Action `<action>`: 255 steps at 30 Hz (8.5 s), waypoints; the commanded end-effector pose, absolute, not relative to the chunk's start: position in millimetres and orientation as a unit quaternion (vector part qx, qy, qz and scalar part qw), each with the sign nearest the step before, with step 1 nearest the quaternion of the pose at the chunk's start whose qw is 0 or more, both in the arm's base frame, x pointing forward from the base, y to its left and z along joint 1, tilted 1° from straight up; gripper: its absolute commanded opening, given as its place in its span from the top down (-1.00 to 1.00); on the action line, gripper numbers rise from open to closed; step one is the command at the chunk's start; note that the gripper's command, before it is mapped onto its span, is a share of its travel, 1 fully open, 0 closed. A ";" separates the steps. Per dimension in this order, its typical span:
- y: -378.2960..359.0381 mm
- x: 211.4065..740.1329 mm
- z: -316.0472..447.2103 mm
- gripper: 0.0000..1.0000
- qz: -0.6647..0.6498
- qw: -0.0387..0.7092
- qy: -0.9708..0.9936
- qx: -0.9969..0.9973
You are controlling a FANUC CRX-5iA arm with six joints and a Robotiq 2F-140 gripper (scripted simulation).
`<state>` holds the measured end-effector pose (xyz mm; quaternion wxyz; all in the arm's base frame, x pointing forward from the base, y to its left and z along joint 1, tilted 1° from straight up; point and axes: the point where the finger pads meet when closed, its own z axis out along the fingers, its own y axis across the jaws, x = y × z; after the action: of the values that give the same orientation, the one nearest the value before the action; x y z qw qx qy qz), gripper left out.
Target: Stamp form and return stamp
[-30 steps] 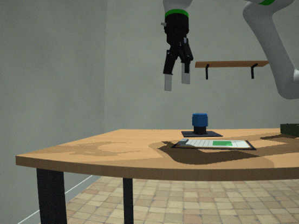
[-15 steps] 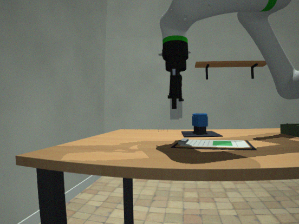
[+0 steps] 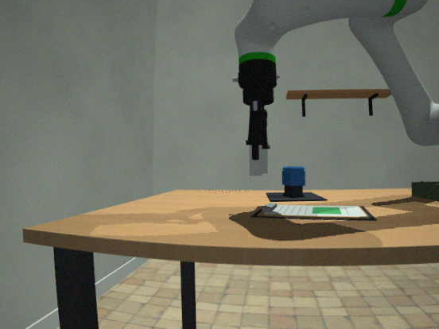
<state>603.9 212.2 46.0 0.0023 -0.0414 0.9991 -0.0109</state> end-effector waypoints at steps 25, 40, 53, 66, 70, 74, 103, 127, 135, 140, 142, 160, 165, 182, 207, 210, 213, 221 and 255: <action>212.3 604.1 46.2 -1.00 -0.011 0.003 0.999 -0.041; 215.1 606.4 126.1 -1.00 -0.007 0.006 0.970 0.242; 214.1 603.5 166.7 -1.00 -0.007 0.008 0.847 0.531; 170.7 594.6 160.5 -0.07 -0.007 0.008 0.846 0.533; 116.9 583.5 152.8 -0.07 -0.007 0.008 0.846 0.533; 67.3 573.3 145.7 -0.07 -0.007 0.008 0.846 0.533; -73.7 544.3 125.3 -0.07 -0.007 0.008 0.846 0.533; -75.1 544.7 61.2 -0.07 -0.007 0.008 0.846 0.533; -75.7 544.9 32.2 -0.07 -0.007 0.008 0.846 0.533; -75.8 545.0 25.9 -0.07 -0.007 0.008 0.846 0.533; -75.8 545.0 25.6 -0.07 -0.007 0.008 0.846 0.533; -75.8 545.0 25.5 0.61 -0.007 0.008 0.846 0.533; -75.8 545.0 25.5 0.61 -0.007 0.008 0.846 0.533; -75.8 545.0 25.5 0.61 -0.007 0.008 0.846 0.533; -75.4 544.8 48.0 0.61 -0.007 0.008 0.846 0.533; -75.2 544.8 57.1 0.61 -0.007 0.008 0.846 0.533; -75.0 544.7 63.2 0.61 -0.007 0.008 0.846 0.533; -75.0 544.7 65.5 0.61 -0.007 0.008 0.846 0.533; -14.4 540.6 64.6 0.61 -0.012 0.005 0.996 0.091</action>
<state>542.1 -31.2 64.6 0.0074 0.2025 0.9791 -0.0167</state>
